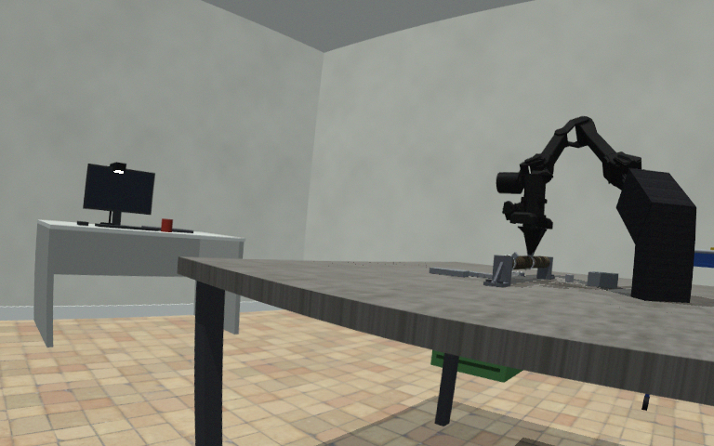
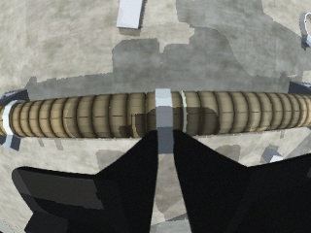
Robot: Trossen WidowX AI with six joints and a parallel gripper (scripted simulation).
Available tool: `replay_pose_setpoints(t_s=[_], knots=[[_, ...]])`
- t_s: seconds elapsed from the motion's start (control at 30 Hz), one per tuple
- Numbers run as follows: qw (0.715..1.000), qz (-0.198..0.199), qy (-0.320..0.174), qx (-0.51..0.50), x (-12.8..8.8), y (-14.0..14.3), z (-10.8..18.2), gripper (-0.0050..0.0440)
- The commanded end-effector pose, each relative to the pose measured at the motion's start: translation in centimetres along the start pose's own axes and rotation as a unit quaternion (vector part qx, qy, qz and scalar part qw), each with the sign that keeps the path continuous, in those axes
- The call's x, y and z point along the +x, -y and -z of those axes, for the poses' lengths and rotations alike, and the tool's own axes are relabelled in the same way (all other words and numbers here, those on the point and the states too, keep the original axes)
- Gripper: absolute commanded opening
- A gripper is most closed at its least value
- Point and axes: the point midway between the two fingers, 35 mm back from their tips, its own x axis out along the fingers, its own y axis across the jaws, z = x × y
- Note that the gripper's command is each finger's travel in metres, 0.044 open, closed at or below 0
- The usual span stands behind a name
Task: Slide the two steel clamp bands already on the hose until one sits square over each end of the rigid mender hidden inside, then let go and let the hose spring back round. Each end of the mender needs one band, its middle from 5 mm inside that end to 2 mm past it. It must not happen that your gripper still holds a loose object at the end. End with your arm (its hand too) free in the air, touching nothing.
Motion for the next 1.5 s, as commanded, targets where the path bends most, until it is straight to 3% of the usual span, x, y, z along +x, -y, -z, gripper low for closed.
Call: replay_pose_setpoints(t_s=[0.0,1.47], knots=[[1.000,0.000,0.000,0.002,0.0,0.4,0.0,0.0000],[1.000,0.000,0.000,0.002,0.0,4.3,0.0,0.0000]])
